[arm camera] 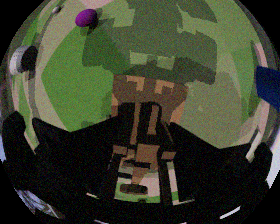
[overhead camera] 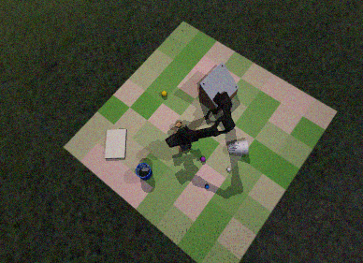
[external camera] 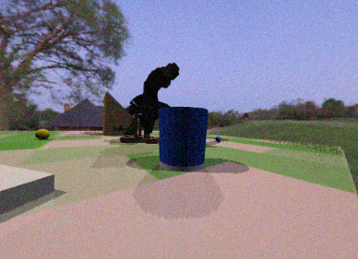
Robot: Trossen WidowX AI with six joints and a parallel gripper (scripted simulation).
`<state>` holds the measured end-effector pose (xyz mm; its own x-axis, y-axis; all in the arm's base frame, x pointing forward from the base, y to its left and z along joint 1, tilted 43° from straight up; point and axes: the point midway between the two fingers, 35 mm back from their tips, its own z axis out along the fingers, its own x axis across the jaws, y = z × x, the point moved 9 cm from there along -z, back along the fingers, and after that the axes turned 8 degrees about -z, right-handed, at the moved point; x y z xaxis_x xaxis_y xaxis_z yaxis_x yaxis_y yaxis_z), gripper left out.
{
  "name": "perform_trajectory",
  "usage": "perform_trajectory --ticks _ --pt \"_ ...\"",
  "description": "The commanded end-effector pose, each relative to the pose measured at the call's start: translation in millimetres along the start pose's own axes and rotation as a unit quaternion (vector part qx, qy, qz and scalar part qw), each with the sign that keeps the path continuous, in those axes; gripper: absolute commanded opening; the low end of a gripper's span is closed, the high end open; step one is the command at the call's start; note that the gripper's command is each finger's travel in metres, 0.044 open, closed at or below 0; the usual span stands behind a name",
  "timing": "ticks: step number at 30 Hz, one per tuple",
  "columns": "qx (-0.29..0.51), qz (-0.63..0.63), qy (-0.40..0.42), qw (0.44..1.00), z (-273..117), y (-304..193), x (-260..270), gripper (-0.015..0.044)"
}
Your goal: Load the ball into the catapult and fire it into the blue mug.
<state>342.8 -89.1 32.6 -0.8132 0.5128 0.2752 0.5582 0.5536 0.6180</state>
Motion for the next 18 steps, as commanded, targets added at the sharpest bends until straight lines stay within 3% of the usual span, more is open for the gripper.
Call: perform_trajectory --ticks 1,5,7,12,18 --pt "-0.001 -0.001 -0.001 1.000 -1 0 0 0.0289" --pt "0.000 -0.001 -0.001 1.000 -4 0 -1 0.0394" --pt "0.001 0.000 -0.001 1.000 -24 0 -3 0.0440" --pt "0.002 0.002 -0.001 1.000 -98 -1 -1 0.0440" --pt "-0.001 0.008 -0.003 1.000 -88 -4 -3 0.0440"
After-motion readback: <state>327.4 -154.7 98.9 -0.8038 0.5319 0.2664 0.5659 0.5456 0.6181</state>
